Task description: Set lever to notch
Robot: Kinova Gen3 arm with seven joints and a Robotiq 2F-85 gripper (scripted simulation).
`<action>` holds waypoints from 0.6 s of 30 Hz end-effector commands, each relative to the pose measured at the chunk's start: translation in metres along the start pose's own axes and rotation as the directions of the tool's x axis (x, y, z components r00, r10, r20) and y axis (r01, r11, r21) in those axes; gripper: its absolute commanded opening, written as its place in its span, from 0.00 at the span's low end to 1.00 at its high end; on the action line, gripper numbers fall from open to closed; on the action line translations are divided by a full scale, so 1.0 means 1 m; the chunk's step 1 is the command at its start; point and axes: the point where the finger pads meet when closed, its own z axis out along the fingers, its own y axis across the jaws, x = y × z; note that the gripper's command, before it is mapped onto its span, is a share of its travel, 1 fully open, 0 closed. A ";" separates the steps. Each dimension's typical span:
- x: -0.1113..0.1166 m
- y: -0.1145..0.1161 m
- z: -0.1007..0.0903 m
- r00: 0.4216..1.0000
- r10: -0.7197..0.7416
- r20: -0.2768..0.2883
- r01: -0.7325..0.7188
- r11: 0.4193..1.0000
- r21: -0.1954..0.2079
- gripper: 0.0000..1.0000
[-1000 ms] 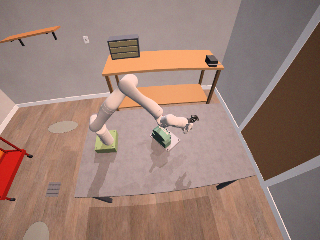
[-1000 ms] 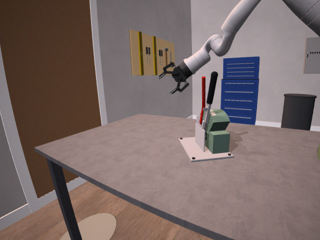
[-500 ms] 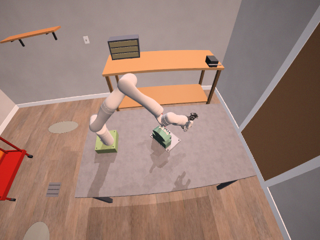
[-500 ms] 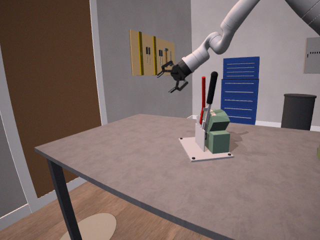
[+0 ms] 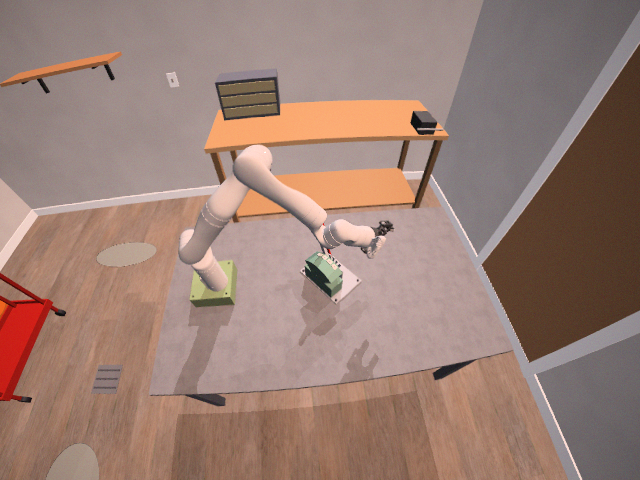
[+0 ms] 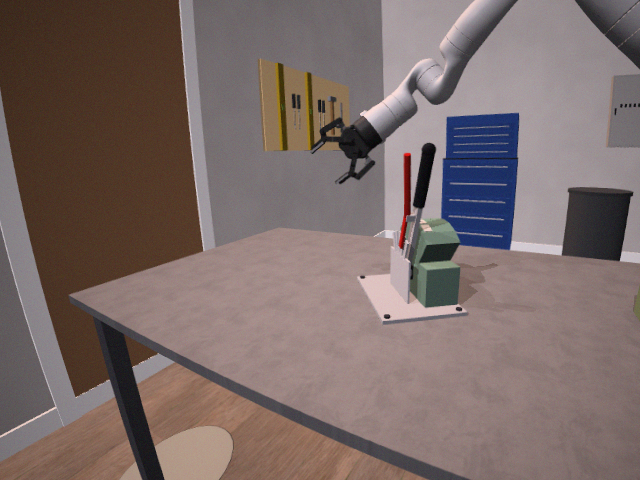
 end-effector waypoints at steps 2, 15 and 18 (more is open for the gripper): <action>-0.006 -0.008 -0.001 1.000 -0.005 0.014 0.005 1.000 0.009 1.00; -0.030 -0.015 -0.002 0.998 -0.022 0.064 0.022 1.000 -0.008 1.00; -0.030 -0.014 -0.002 0.998 -0.021 0.064 0.021 1.000 -0.009 1.00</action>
